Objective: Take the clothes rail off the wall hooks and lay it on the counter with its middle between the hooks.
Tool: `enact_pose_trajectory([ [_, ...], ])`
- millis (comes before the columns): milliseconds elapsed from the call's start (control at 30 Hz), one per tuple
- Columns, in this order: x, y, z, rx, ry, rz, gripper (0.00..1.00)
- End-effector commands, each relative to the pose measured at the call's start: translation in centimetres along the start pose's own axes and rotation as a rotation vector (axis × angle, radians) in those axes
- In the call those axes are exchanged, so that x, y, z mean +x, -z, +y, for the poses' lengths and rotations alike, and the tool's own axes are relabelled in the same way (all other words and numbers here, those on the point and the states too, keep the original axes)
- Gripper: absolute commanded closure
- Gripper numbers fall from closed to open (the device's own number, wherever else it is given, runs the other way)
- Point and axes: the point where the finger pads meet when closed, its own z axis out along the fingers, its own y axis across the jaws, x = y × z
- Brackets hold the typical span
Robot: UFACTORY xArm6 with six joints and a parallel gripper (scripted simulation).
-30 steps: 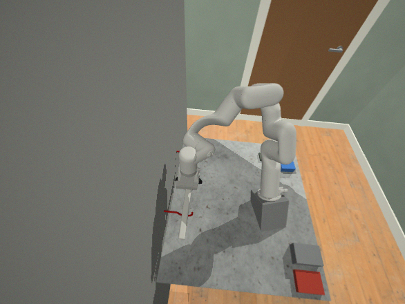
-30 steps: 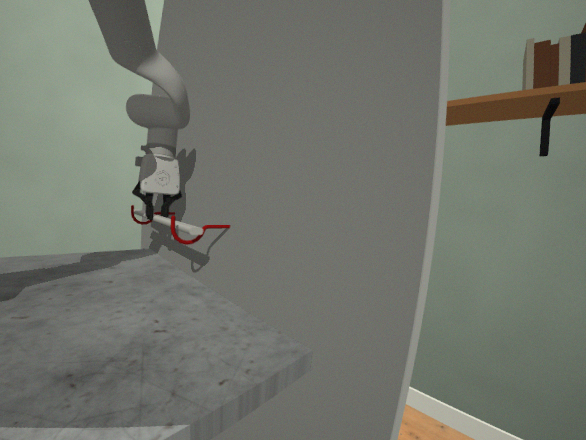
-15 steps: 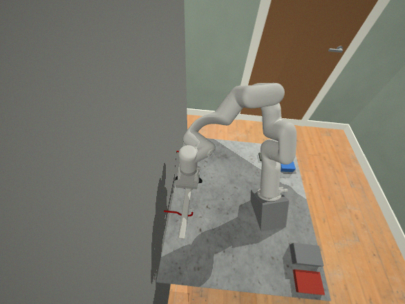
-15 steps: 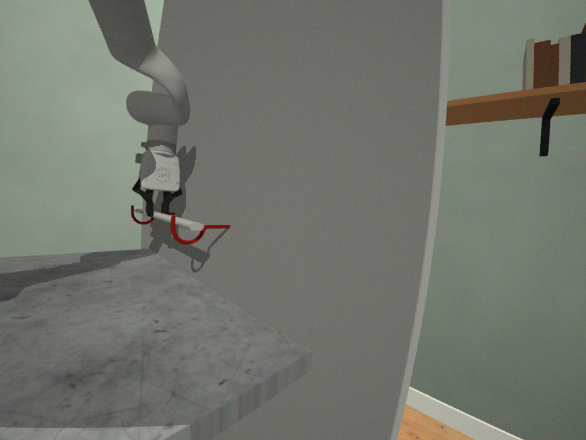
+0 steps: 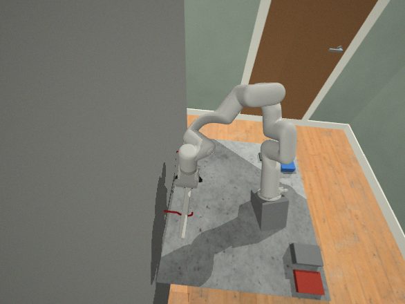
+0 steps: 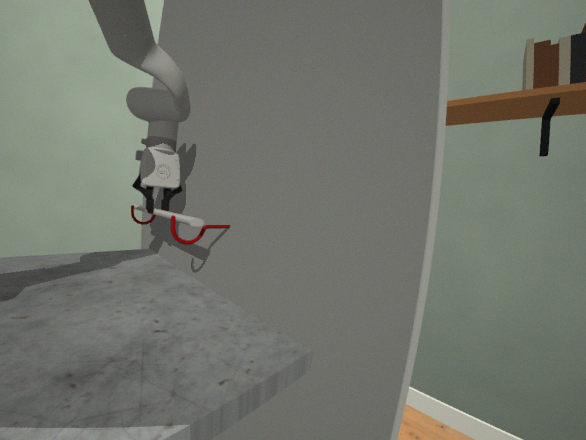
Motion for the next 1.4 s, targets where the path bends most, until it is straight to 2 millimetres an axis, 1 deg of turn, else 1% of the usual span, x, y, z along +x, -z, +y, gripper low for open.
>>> enact_pose_trajectory([
  [0,0.0,0.6,0.1,-0.003,-0.001,0.002,1.0],
  [1367,0.0,2.9,0.1,-0.003,-0.001,0.002,1.0],
])
